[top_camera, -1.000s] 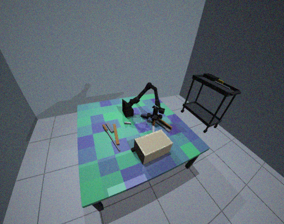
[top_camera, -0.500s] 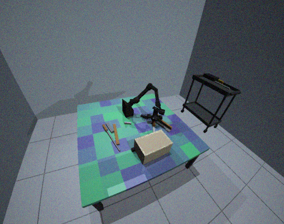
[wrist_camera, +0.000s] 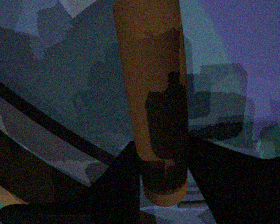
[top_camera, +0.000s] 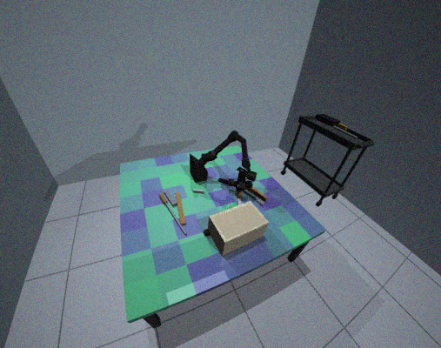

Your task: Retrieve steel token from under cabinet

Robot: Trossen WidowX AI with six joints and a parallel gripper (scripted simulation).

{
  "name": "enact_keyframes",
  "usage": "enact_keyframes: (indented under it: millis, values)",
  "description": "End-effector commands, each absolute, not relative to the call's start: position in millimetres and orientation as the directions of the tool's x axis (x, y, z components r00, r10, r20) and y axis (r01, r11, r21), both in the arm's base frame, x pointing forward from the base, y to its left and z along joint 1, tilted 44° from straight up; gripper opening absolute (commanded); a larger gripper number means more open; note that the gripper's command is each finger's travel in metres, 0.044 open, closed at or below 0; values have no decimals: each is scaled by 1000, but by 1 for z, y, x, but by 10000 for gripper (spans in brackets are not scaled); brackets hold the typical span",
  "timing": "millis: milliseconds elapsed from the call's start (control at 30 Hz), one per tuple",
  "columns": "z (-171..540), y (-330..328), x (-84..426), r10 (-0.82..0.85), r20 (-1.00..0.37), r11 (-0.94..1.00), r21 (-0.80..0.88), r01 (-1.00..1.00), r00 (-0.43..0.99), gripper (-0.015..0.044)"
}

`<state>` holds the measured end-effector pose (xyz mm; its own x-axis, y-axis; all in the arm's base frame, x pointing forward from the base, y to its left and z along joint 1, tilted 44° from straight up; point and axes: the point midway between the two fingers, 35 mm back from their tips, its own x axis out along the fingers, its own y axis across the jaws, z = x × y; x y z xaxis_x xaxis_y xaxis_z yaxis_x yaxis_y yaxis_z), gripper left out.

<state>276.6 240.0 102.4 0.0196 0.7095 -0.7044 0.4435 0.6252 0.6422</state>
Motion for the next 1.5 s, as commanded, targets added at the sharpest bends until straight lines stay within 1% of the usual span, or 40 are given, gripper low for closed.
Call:
enact_keyframes:
  millis: [0,1467]
  values:
    - [100,237,284,708,-706,626,643,440,25,0]
    - [81,216,343,706,-708,629,644,435,28,0]
